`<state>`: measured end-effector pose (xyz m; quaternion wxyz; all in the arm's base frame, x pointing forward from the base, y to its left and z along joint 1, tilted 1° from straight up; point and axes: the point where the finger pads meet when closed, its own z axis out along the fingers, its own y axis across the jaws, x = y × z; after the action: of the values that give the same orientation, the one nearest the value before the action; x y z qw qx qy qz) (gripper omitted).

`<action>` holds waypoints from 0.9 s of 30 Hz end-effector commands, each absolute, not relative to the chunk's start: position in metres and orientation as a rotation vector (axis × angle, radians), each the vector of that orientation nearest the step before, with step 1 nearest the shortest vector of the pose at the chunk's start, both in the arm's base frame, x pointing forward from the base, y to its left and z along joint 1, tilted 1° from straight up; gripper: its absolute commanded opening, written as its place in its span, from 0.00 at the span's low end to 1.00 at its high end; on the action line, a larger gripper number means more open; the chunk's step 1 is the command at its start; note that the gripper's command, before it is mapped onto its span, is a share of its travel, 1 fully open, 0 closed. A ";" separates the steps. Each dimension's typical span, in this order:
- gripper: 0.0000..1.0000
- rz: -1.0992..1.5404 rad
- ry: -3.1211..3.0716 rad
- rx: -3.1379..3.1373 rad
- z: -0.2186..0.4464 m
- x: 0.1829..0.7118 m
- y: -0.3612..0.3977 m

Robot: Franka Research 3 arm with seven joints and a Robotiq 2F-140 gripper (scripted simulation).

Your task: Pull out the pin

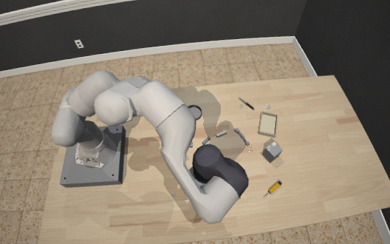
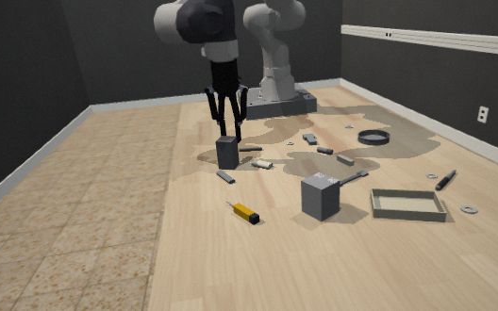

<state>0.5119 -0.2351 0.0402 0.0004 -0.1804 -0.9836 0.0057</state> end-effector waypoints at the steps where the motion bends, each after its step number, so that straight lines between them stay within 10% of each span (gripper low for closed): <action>1: 0.34 0.017 -3.094 -0.590 0.041 0.514 -0.235; 27: 0.34 0.006 -3.093 -0.637 0.038 0.509 -0.232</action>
<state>0.5071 -0.2323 0.0368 -0.0046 -0.1972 -0.9803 0.0023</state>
